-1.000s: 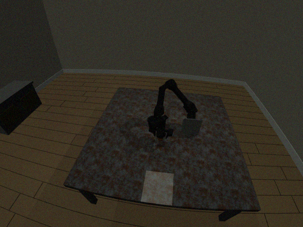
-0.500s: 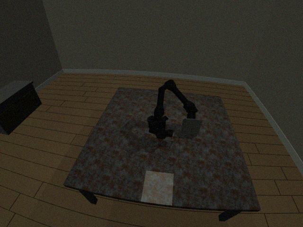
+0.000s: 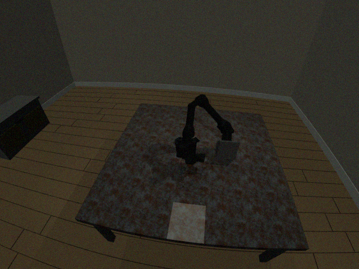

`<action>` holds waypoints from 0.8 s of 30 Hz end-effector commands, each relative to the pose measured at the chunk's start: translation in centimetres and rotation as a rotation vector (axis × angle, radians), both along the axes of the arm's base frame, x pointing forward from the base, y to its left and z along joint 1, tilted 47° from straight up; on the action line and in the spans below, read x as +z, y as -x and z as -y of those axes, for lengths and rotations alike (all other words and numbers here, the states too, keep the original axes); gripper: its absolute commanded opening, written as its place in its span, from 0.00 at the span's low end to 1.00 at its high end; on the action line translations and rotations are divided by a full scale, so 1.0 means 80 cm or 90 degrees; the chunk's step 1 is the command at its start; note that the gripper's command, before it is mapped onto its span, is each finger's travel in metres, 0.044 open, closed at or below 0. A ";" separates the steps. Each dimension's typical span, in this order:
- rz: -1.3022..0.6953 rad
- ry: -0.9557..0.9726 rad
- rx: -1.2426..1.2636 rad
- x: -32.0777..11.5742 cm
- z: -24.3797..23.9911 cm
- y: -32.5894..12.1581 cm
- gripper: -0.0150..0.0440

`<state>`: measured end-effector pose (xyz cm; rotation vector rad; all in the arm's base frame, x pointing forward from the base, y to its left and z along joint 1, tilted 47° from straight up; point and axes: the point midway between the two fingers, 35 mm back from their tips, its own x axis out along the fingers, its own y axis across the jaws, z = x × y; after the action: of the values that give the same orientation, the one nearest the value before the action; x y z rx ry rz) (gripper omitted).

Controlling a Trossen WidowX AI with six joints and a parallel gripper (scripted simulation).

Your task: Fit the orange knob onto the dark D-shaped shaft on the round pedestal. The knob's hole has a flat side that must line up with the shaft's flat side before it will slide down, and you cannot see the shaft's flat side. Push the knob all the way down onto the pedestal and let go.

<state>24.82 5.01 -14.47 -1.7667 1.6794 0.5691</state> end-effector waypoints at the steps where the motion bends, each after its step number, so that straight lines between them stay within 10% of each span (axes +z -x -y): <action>1: -0.002 0.002 0.003 0.000 0.000 0.000 0.56; 24: -0.001 -0.229 0.033 0.028 0.006 0.004 0.56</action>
<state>24.57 4.59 -12.51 -1.5754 1.4650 0.8019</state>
